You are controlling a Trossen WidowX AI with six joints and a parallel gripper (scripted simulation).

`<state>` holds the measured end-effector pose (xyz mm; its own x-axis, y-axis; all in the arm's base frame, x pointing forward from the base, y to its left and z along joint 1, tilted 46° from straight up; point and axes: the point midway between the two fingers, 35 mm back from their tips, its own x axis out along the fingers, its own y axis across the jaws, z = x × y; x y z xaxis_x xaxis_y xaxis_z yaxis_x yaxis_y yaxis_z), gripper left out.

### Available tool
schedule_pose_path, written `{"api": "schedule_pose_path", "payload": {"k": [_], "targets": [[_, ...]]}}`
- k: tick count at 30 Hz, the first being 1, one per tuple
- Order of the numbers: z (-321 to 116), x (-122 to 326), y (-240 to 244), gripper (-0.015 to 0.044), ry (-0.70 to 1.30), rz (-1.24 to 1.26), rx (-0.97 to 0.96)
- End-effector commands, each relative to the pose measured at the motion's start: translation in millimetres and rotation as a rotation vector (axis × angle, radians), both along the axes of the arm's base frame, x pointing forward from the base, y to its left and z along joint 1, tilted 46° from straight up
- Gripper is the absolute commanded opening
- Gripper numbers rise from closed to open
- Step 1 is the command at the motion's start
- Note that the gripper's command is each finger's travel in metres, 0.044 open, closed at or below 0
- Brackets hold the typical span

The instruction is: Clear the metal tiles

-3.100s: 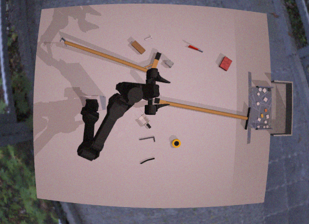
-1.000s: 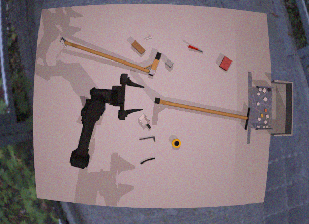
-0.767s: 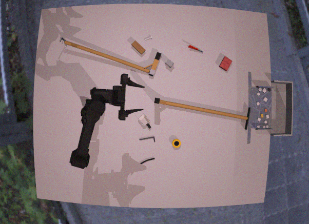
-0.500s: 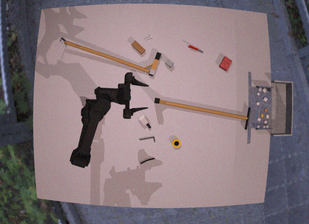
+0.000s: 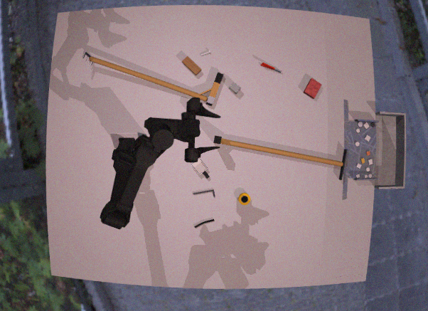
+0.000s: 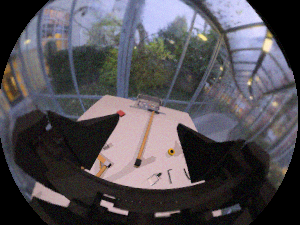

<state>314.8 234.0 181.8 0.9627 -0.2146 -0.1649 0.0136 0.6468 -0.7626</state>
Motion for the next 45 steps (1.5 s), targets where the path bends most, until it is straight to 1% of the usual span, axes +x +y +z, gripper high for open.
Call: {"api": "schedule_pose_path", "payload": {"k": [1,23,45], "targets": [[-2,13,1,0.044,0.017,-0.02,0.003],[-18,81,-11,0.044,0.114,-0.151,0.0],[-44,145,-45,0.044,0.221,-0.298,0.018]]}}
